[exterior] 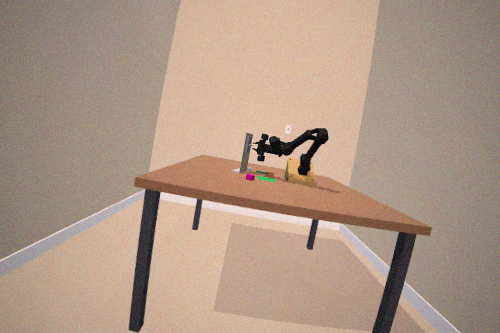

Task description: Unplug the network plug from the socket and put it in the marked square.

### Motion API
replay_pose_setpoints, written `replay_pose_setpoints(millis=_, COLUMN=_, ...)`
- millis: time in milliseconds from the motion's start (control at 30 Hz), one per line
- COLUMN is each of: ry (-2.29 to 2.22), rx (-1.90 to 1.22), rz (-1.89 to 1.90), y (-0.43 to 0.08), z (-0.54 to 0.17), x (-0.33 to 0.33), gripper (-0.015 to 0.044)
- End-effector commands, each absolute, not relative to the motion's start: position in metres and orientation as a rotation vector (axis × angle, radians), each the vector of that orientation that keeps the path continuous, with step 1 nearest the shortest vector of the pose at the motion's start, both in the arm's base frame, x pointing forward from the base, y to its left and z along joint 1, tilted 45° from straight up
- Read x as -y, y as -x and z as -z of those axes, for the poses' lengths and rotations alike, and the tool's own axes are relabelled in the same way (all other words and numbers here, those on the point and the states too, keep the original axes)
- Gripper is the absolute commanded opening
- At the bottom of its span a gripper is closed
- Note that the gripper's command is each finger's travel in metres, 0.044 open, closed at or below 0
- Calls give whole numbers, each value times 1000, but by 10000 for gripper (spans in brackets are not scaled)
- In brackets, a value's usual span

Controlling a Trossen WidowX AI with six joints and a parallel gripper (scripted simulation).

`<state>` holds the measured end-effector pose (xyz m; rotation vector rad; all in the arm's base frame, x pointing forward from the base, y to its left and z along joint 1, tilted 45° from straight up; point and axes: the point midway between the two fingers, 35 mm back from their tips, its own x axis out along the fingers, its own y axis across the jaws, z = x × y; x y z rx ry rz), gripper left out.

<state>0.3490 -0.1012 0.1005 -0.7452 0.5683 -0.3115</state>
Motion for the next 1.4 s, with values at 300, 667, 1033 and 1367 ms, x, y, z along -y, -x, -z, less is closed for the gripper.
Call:
replay_pose_setpoints(millis=300, ry=749, rx=-559, rz=310, y=-364, z=-99, x=106, gripper=156)
replay_pose_setpoints(millis=667, ry=749, rx=-559, rz=310, y=-365, z=-99, x=106, gripper=96)
replay_pose_setpoints(millis=1033, ry=749, rx=-559, rz=310, y=-365, z=-99, x=106, gripper=23)
replay_pose_setpoints(millis=1367, ry=749, rx=-559, rz=310, y=-364, z=-99, x=106, gripper=0)
